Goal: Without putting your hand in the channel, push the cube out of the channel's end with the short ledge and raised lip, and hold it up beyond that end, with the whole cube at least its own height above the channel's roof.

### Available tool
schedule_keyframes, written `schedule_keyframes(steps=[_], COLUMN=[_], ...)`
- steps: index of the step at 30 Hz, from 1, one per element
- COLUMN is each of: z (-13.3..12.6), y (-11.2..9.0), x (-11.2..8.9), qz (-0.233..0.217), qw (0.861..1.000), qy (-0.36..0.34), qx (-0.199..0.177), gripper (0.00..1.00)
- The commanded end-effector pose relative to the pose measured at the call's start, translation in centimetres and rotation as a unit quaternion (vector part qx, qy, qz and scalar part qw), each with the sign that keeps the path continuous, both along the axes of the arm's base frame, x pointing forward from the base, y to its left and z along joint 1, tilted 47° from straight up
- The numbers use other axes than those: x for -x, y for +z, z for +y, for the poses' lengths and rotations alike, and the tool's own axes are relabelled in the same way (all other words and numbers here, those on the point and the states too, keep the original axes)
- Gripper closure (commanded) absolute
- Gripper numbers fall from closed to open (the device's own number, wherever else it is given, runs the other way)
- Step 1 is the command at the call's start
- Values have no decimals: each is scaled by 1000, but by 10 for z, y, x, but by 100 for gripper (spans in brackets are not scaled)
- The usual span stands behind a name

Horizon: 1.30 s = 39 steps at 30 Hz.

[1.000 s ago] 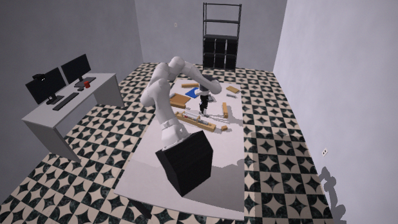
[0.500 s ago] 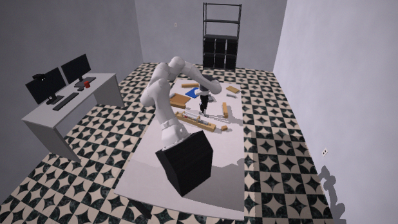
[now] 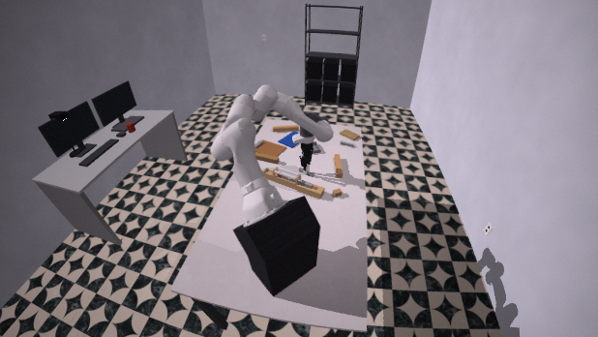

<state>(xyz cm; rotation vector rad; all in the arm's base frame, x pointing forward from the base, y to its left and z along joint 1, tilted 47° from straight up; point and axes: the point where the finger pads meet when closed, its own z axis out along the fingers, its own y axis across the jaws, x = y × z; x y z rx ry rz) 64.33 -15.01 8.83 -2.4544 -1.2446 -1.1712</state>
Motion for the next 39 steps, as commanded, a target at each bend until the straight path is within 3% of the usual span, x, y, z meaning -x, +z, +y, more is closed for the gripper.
schedule_keyframes(steps=[1, 16, 19, 26, 31, 39], z=[0, -1, -9, -43, -50, -51], y=[-1, 2, 14, 65, 76, 77], x=[-1, 1, 11, 54, 64, 65], qz=[-2, -2, -2, -2, -2, -2], qw=[1000, 1000, 1000, 1000, 1000, 1000], qy=[2, 2, 2, 2, 2, 2], qx=[2, 2, 2, 2, 2, 2], gripper=[100, 100, 100, 100, 100, 100])
